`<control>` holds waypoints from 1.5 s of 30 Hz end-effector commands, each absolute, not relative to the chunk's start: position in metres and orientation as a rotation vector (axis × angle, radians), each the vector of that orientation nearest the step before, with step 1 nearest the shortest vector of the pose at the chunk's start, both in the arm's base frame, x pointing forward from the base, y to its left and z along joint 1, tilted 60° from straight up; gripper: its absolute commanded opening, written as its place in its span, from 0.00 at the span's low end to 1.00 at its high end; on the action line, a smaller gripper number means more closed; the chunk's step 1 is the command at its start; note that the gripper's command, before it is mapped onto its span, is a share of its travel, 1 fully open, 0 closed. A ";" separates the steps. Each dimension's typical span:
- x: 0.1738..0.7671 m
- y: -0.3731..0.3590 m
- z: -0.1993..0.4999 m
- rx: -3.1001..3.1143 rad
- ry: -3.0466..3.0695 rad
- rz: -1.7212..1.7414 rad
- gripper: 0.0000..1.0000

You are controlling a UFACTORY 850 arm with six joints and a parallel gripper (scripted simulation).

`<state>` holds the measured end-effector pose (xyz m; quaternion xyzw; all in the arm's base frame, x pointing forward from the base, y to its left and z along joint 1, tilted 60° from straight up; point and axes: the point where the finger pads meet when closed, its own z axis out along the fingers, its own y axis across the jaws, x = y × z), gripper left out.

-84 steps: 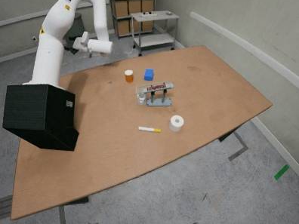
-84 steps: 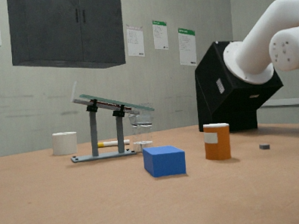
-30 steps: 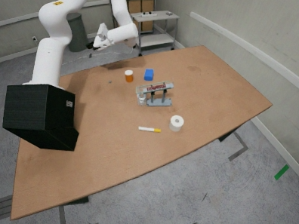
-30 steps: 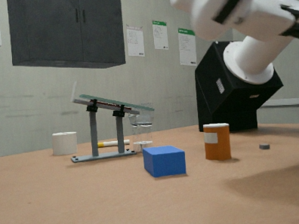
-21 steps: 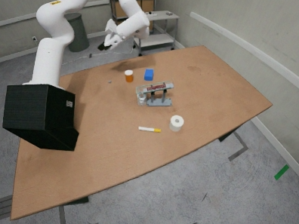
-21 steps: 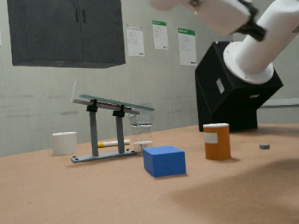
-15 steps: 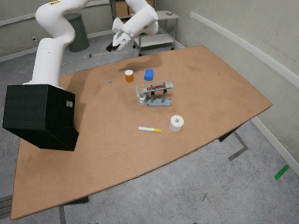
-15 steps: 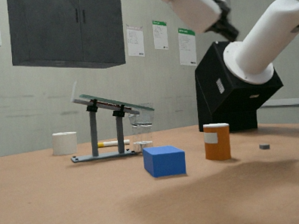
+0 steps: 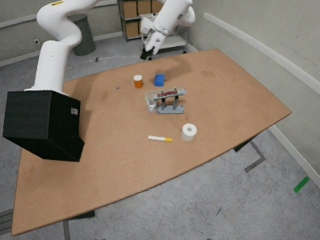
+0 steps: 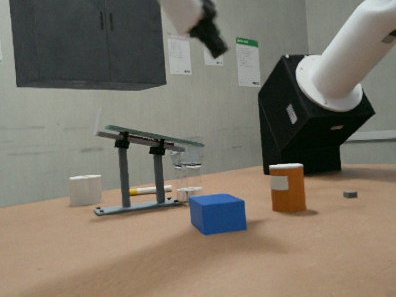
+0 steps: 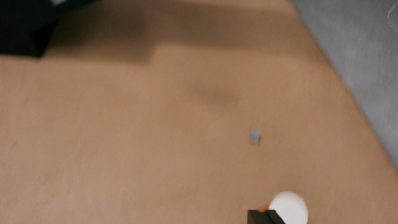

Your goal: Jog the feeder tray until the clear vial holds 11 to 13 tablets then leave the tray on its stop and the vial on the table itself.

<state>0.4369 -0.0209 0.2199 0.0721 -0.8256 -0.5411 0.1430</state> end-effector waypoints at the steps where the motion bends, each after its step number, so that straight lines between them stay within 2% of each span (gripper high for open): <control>1: 0.484 -0.041 0.201 0.109 -2.483 -1.582 0.00; 2: 0.511 -0.055 0.190 0.045 -2.545 -1.593 0.00; 16: 0.636 -0.117 0.143 -0.223 -2.774 -1.618 0.00; 22: 0.657 -0.128 0.135 -0.275 -2.813 -1.620 0.00; 35: 0.658 -0.128 0.134 -0.277 -2.815 -1.620 0.00; 45: 0.664 -0.104 0.120 -0.276 -2.817 -1.618 0.00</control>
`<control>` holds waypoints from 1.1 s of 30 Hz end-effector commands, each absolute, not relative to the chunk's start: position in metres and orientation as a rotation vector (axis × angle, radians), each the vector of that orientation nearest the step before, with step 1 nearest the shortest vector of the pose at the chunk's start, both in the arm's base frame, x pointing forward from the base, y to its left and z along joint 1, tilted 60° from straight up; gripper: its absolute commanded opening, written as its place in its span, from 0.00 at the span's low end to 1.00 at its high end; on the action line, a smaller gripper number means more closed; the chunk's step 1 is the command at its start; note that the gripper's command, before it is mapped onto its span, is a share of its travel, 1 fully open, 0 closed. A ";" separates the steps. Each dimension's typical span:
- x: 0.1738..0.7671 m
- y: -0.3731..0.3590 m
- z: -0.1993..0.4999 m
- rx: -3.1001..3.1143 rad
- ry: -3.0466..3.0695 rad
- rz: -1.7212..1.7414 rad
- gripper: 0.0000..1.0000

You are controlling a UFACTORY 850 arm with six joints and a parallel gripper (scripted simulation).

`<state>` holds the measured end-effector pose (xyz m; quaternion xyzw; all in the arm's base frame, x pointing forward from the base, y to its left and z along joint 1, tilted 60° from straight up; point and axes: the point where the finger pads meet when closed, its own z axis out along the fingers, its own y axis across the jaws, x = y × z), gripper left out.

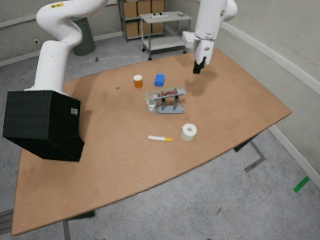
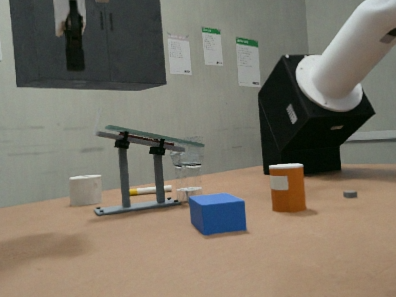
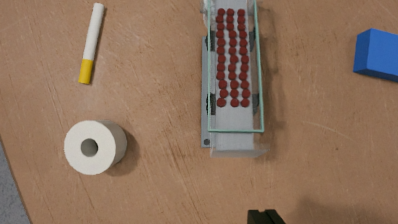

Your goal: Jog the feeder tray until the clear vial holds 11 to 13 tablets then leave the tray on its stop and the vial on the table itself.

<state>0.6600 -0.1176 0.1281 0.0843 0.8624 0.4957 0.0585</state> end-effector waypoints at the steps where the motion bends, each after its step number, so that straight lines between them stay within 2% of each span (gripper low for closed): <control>1: 0.665 -0.099 0.117 0.256 2.612 1.500 0.00; 17: 0.679 -0.040 0.081 0.256 2.612 1.500 0.00; 33: 0.678 -0.031 0.076 0.256 2.612 1.500 0.00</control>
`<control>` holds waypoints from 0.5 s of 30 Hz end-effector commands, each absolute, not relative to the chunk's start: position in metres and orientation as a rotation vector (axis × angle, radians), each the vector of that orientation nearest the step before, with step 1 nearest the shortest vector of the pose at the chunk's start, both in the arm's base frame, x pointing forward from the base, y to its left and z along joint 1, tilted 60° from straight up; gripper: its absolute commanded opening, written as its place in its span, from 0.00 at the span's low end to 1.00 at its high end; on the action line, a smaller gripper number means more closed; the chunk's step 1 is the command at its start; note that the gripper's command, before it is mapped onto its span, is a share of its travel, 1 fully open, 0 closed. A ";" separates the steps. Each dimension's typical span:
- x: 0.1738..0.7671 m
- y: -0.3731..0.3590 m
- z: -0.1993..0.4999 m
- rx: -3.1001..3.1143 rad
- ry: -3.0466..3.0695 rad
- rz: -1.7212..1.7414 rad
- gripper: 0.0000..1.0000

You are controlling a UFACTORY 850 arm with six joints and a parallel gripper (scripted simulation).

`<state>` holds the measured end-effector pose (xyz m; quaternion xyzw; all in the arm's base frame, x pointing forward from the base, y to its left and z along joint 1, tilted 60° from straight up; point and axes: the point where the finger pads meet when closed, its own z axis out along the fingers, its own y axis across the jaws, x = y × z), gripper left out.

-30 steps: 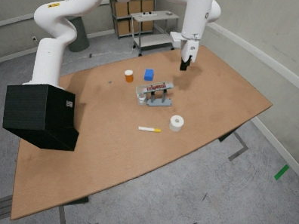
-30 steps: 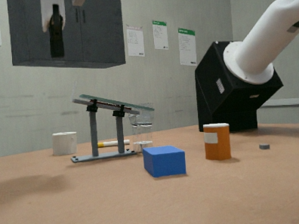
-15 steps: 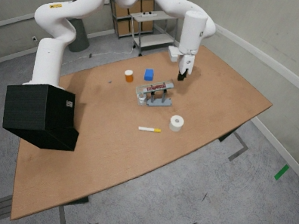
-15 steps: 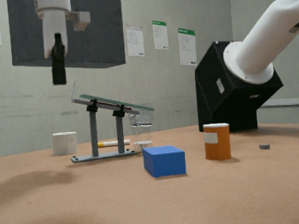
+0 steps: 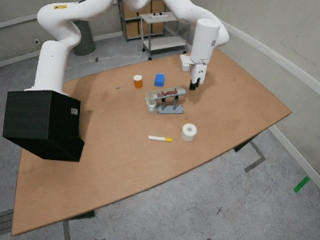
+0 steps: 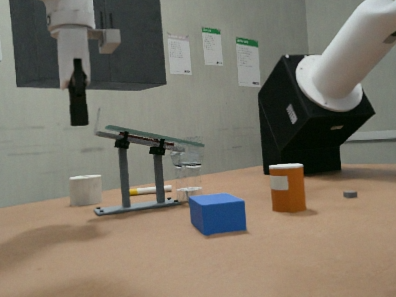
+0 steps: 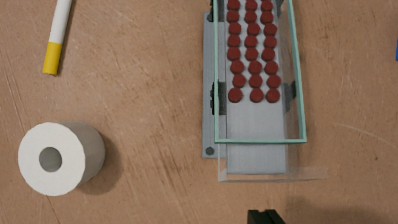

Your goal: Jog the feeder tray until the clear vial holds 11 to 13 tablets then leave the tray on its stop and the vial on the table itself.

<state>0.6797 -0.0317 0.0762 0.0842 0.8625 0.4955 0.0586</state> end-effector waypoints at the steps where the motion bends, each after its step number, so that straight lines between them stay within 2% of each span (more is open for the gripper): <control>1: 0.678 -0.031 0.076 0.256 2.612 1.500 0.00; 15: 0.673 -0.029 0.075 0.256 2.612 1.500 0.00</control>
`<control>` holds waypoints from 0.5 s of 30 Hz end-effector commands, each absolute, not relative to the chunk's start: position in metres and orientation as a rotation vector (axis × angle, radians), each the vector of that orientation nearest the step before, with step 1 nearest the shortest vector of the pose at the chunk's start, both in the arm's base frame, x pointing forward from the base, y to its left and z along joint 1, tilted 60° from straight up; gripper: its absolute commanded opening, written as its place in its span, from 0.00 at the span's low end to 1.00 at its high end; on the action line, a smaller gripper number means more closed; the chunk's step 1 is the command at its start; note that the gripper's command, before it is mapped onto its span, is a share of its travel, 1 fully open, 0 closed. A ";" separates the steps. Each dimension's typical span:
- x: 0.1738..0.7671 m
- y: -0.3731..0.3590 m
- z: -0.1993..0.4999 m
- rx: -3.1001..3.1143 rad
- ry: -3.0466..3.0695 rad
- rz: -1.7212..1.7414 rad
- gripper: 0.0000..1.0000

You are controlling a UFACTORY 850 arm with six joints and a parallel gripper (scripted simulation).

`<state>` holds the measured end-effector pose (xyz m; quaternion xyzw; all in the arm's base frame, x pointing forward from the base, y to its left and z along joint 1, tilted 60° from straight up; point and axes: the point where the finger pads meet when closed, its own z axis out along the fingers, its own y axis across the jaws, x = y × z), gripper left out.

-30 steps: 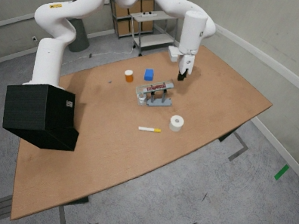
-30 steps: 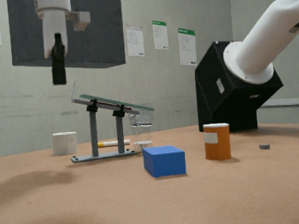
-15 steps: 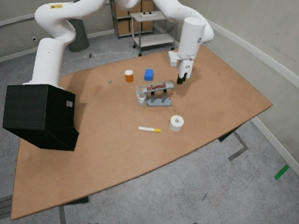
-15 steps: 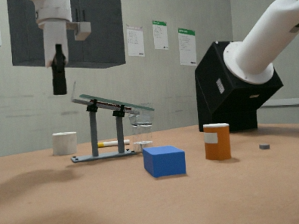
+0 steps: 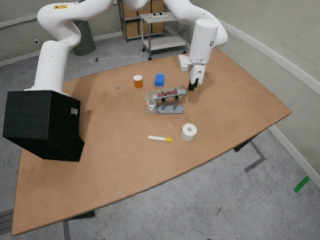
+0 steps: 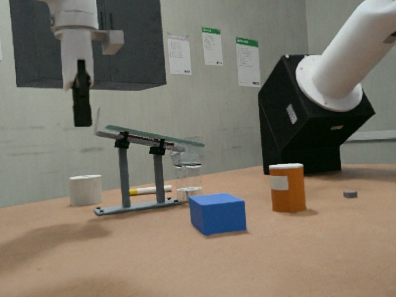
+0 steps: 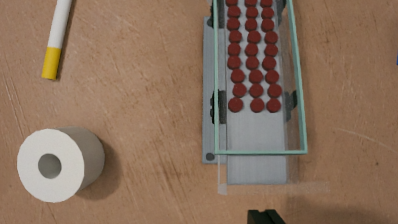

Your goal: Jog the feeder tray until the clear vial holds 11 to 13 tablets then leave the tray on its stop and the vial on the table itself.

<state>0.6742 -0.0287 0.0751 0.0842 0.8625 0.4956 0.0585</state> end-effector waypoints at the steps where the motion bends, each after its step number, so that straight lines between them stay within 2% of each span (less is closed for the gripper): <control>1: 0.672 -0.028 0.075 0.256 2.612 1.500 0.00; 15: 0.667 -0.026 0.074 0.256 2.612 1.500 0.00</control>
